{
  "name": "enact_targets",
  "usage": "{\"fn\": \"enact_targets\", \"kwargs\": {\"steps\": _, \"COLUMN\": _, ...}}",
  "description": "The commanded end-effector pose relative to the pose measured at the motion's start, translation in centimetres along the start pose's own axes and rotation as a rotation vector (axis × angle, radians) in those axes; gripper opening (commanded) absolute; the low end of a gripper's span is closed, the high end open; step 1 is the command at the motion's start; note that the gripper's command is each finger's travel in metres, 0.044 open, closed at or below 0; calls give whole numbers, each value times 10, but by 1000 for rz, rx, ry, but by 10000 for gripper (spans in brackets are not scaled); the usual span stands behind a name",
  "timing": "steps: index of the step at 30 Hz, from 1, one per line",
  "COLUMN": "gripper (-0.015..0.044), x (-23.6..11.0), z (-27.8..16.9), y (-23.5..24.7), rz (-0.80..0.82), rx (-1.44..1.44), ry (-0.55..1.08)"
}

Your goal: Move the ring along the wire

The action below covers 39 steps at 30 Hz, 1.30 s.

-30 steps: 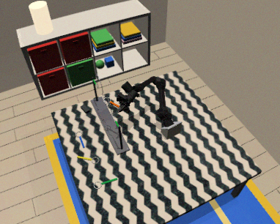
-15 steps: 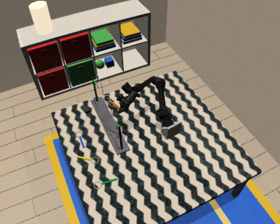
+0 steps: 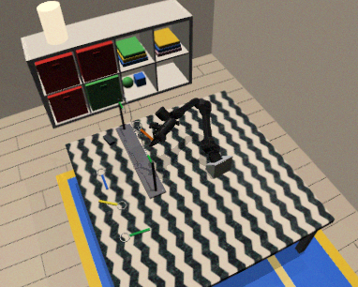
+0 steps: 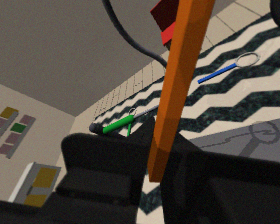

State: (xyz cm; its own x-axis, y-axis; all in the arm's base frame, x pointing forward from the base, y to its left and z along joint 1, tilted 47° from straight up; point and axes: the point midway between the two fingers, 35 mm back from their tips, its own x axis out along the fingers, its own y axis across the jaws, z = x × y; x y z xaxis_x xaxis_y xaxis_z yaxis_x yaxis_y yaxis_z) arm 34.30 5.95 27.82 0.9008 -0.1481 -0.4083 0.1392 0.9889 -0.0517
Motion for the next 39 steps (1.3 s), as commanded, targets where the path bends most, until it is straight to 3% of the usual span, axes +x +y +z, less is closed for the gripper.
{"fn": "enact_targets", "kwargs": {"steps": 1, "gripper": -150, "x": 1, "z": 0, "y": -7, "rz": -47, "rx": -79, "ry": -10}}
{"fn": "enact_targets", "kwargs": {"steps": 39, "gripper": -150, "x": -8, "z": 29, "y": -64, "rz": -485, "rx": -860, "ry": -109}}
